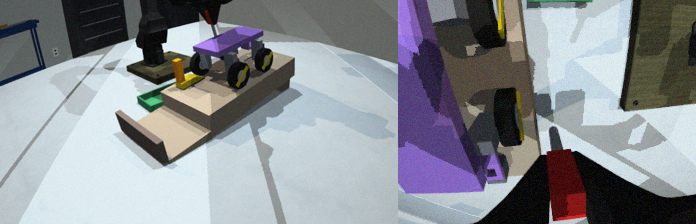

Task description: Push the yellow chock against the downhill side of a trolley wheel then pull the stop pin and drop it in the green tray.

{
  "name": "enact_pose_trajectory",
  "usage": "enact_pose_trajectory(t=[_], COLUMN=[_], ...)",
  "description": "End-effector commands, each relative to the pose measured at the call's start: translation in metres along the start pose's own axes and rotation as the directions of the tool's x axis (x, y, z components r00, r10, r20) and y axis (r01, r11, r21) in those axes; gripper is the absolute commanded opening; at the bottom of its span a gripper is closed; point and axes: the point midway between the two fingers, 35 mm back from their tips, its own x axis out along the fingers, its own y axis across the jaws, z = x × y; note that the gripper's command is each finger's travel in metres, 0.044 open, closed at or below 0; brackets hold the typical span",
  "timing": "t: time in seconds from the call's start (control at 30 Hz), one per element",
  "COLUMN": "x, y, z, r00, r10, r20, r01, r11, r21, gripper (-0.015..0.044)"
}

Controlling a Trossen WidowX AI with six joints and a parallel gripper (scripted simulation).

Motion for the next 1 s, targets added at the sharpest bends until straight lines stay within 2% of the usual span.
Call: enact_pose_trajectory(t=[0.0,0.97], x=[-0.001,-0.011], y=[-0.001,-0.009], z=[0.016,0.127], r00=[1.000,1.000], r10=[-0.009,-0.010], r20=[-0.002,0.008], r01=[0.009,0.010], r11=[1.000,1.000], r21=[-0.003,-0.003], gripper=[0.0000,0.0000])
